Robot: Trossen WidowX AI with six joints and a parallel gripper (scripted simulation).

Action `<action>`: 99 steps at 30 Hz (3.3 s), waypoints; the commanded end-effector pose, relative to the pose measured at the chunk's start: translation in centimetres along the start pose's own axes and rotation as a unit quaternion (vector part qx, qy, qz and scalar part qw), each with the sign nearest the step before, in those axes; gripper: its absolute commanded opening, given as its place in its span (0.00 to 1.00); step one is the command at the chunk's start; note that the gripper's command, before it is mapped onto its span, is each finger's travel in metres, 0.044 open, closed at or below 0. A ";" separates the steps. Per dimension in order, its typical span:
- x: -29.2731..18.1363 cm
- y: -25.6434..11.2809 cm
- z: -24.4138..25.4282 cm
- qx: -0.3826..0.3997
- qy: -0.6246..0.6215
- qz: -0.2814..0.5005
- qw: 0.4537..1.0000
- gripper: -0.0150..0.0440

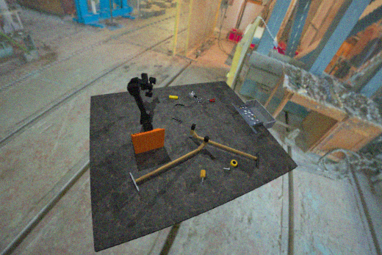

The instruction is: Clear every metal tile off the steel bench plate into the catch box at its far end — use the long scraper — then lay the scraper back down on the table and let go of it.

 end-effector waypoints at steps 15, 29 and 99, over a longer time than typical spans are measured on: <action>-6.4 1.7 0.9 0.025 0.062 0.079 0.995 1.00; -11.8 1.9 1.4 0.034 0.117 0.141 0.983 1.00; -36.3 -11.2 5.4 -0.042 0.450 0.397 0.798 1.00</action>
Point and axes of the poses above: the point midway between the two fingers, 35 mm back from their tips, its own y axis out along the fingers, its own z axis across the jaws, x = y × z, the point moved 2 cm from there along -y, back along the fingers, and after that the axes turned 11 degrees about -y, right-handed, at the moved point
